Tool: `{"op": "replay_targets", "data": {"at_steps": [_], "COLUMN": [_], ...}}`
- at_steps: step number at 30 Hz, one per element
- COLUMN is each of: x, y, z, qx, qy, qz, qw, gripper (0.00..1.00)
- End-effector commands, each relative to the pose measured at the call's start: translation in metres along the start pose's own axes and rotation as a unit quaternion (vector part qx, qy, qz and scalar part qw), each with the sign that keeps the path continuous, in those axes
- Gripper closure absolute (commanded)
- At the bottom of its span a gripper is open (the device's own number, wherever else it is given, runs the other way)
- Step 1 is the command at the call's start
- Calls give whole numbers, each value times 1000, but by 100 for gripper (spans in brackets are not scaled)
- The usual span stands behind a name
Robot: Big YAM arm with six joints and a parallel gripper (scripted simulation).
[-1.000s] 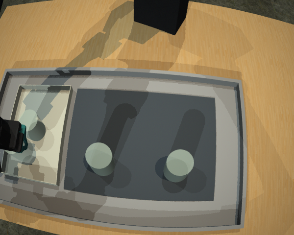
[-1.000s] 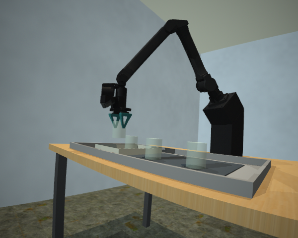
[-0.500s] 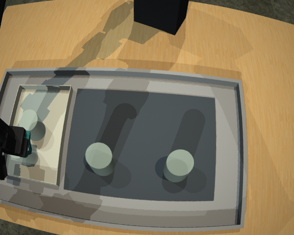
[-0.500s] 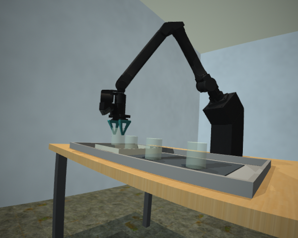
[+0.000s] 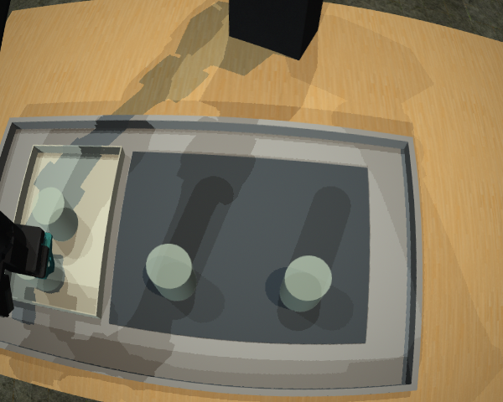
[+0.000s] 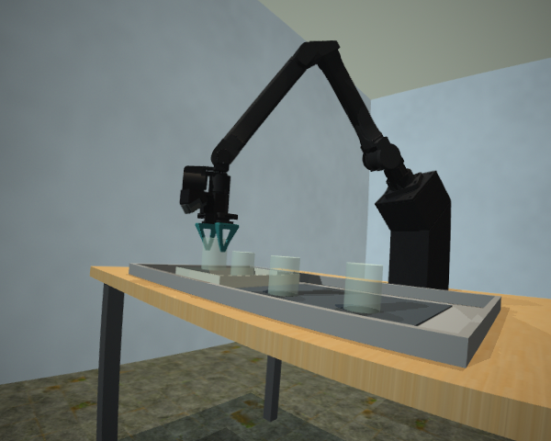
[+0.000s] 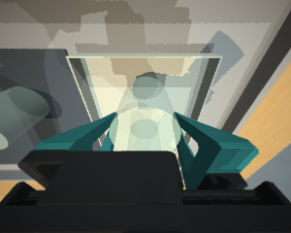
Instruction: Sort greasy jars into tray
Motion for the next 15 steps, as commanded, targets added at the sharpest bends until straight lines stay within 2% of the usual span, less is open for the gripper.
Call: {"op": "replay_targets", "data": {"at_steps": [1,7,15], "x": [15,15,15], "y": [7,7,17], "z": [-5,-5,-5], "qx": [-5,-5,-5], "qy": [-1,-1,-1], "qz": [-10,-10,-10], "qw": [1000,1000,1000], "gripper": [100,100,100]}}
Point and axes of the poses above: the point where the finger pads meet when closed, its own y axis out along the fingers, its own z axis across the jaws, x = y × z, the point moved 5 cm from there along -y, back along the fingers, and after that the axes turned 14 degrees about -y, right-handed, at the moved point
